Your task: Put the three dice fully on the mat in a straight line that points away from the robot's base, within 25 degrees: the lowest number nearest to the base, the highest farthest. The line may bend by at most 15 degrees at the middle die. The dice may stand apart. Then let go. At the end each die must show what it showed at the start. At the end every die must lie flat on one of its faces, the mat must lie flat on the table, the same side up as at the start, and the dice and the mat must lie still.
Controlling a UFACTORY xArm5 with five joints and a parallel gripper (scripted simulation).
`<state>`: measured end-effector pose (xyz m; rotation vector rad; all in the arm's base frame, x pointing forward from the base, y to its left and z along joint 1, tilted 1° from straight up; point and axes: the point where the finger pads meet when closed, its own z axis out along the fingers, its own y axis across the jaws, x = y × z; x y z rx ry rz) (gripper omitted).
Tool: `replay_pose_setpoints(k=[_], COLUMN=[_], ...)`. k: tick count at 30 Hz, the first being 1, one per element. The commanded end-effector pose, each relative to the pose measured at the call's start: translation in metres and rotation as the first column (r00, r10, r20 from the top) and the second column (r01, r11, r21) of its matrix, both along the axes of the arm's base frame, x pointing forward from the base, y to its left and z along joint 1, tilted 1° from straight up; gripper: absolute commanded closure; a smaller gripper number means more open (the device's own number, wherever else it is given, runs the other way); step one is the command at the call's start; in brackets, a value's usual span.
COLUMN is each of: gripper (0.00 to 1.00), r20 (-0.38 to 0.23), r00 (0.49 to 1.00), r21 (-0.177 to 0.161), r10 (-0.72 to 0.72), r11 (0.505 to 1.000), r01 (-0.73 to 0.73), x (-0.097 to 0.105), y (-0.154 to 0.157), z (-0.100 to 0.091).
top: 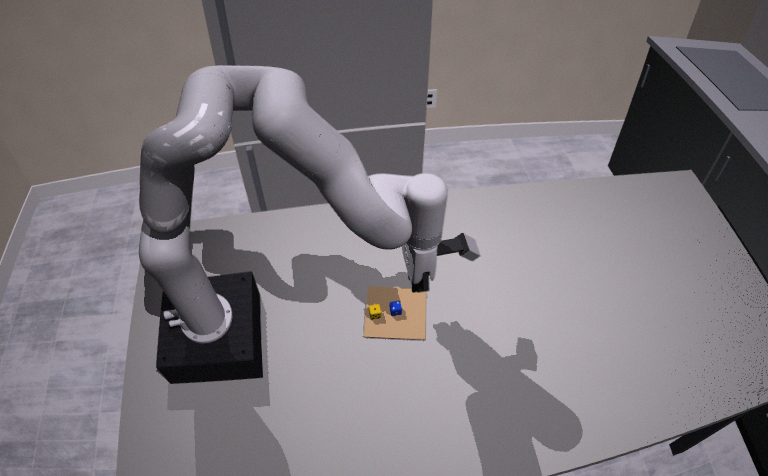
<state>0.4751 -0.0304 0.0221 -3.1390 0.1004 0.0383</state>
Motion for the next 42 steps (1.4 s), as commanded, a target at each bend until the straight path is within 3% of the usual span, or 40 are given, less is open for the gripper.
replay_pose_setpoints(k=[1,8,29,42], gripper=[0.79,0.79,0.79,0.79], r20=[0.004,0.003,0.003,0.003], r00=[1.0,1.0,1.0,1.0], r21=[0.0,0.0,0.0,0.0], r10=[-0.001,-0.001,-0.001,-0.001], r11=[1.0,1.0,1.0,1.0], r01=[0.001,0.001,0.001,0.001], x=[0.001,0.001,0.001,0.0], y=[0.0,0.0,0.0,0.0], z=[0.001,-0.009,-0.087,-0.094])
